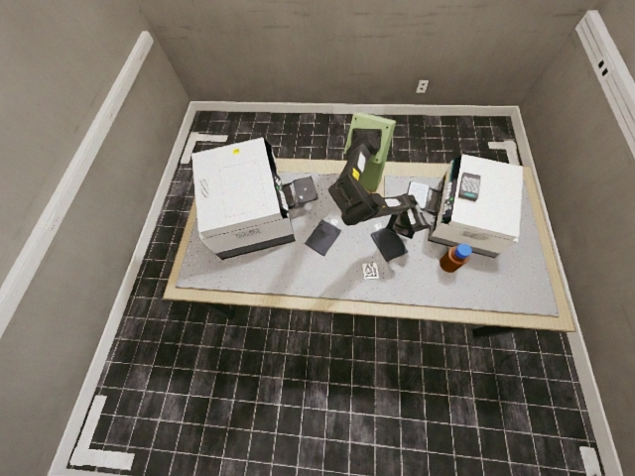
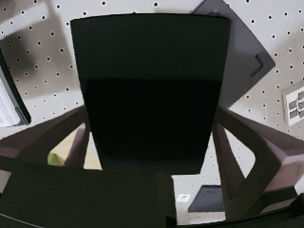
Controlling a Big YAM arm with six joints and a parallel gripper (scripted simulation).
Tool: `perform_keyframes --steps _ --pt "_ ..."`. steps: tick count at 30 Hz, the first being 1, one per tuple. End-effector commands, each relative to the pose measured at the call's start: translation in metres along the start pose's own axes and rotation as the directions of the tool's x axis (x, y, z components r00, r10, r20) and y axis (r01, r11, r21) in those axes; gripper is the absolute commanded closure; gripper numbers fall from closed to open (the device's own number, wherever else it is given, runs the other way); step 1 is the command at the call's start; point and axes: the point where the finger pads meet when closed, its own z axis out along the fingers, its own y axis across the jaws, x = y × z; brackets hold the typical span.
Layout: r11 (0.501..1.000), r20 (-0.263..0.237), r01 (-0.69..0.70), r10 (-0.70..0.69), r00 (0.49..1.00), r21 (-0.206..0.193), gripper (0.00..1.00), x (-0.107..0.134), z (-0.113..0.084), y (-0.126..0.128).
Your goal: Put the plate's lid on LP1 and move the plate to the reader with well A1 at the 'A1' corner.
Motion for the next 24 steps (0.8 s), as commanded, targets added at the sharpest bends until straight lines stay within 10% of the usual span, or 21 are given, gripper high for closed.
perform_keyframes --steps 1,24 --pt "0.998 -0.02 -0.063 0.063 0.998 0.002 0.15 0.014 -0.004 -0.004" --pt "0.949 -0.014 -0.315 0.316 0.949 0.012 0.15 0.025 -0.004 -0.03"
